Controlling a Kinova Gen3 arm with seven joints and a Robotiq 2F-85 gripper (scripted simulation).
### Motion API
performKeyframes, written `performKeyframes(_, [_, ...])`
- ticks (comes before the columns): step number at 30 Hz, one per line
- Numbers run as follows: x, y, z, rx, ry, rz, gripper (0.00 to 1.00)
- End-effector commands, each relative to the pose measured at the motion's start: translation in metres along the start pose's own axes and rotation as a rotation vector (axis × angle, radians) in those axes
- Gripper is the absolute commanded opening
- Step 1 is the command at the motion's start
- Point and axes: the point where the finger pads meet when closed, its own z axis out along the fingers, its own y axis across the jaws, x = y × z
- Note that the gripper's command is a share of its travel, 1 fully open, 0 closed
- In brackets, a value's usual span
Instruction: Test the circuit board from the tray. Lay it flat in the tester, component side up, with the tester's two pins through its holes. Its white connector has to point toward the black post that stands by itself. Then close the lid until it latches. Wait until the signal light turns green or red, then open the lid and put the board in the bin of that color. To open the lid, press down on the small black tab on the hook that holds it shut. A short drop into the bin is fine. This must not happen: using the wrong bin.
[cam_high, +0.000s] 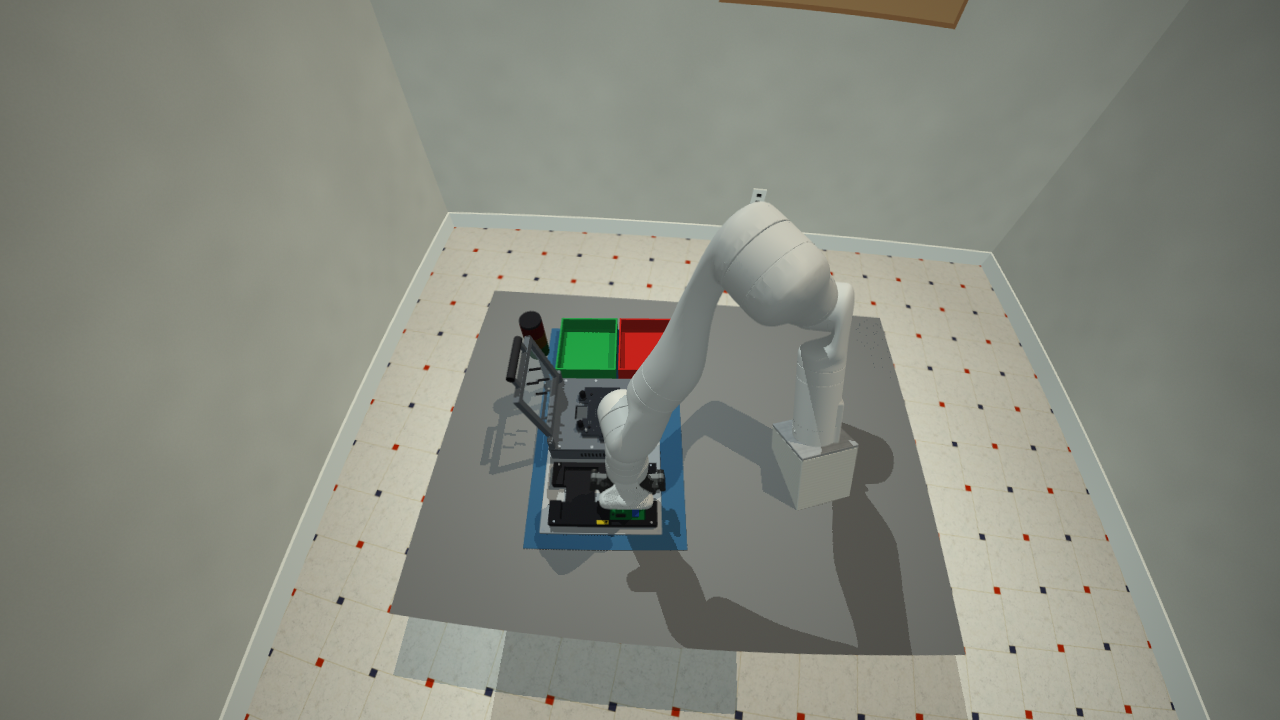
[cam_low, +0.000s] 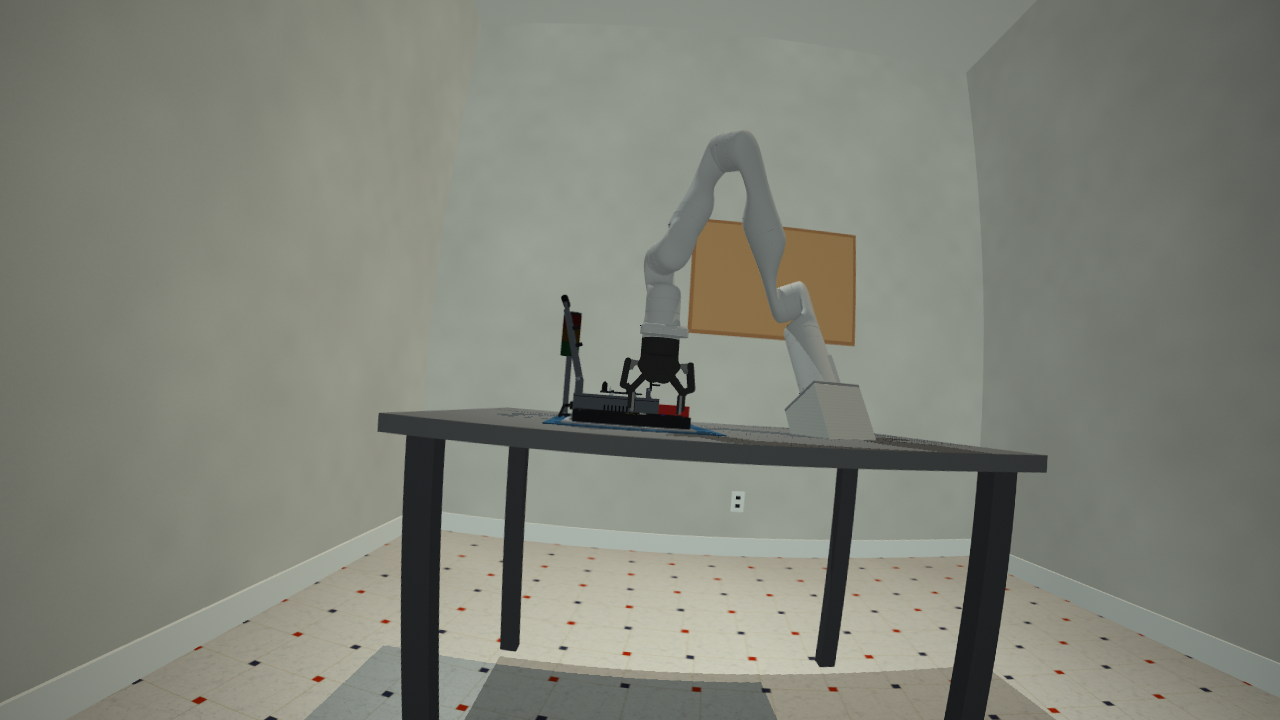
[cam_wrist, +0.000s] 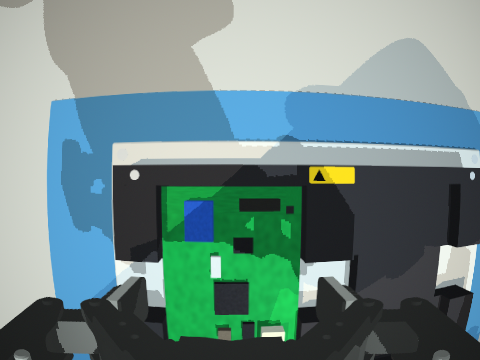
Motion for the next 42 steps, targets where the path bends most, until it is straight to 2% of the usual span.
performKeyframes(1, [0.0, 0.0, 0.001, 0.0, 0.0, 0.0, 1.0])
performKeyframes(17, [0.0, 0.0, 0.013, 0.0, 0.0, 0.0, 1.0])
performKeyframes(39, [0.0, 0.0, 0.014, 0.0, 0.0, 0.0, 1.0])
performKeyframes(40, [0.0, 0.0, 0.014, 0.0, 0.0, 0.0, 0.93])
performKeyframes(42, [0.0, 0.0, 0.014, 0.0, 0.0, 0.0, 0.93])
